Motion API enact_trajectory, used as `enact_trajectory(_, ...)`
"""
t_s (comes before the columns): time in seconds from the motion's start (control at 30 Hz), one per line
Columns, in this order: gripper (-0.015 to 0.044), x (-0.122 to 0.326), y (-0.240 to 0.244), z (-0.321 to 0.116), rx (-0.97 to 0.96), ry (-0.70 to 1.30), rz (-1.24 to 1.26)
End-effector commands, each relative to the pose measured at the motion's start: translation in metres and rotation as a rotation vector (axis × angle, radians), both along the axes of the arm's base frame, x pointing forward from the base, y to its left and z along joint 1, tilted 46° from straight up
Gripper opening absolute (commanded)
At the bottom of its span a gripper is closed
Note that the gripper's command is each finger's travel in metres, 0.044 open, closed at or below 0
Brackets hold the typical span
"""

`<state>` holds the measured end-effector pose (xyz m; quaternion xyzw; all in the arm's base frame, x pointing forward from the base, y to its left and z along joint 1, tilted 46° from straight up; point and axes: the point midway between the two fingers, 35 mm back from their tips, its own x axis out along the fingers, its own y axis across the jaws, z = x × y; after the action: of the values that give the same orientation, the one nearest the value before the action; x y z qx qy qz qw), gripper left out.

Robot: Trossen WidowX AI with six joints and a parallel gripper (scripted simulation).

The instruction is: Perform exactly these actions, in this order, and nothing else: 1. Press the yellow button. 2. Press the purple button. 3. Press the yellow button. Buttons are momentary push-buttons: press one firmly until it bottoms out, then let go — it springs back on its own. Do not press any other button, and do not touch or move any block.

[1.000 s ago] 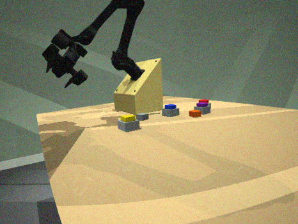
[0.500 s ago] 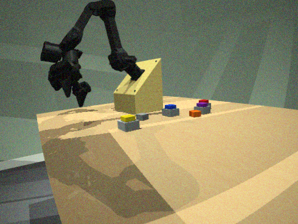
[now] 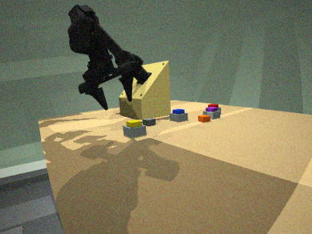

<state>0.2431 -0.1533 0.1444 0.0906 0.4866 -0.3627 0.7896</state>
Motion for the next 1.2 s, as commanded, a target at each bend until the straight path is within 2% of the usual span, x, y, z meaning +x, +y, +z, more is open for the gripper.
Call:
enact_trajectory(0.0,0.0400,0.012,0.023,-0.002,-0.150,0.251,0.235)
enact_trajectory(0.2,0.0400,0.032,0.063,0.005,-0.426,0.608,0.598)
enact_trajectory(0.43,0.0400,0.032,0.065,0.005,-0.436,0.619,0.610)
enact_trajectory(0.7,0.0190,0.041,0.024,-0.034,-0.438,0.615,0.605)
enact_trajectory(0.9,0.0033,0.041,0.021,-0.037,-0.439,0.619,0.609)
enact_trajectory(1.17,0.0020,0.041,0.020,-0.037,-0.439,0.619,0.609)
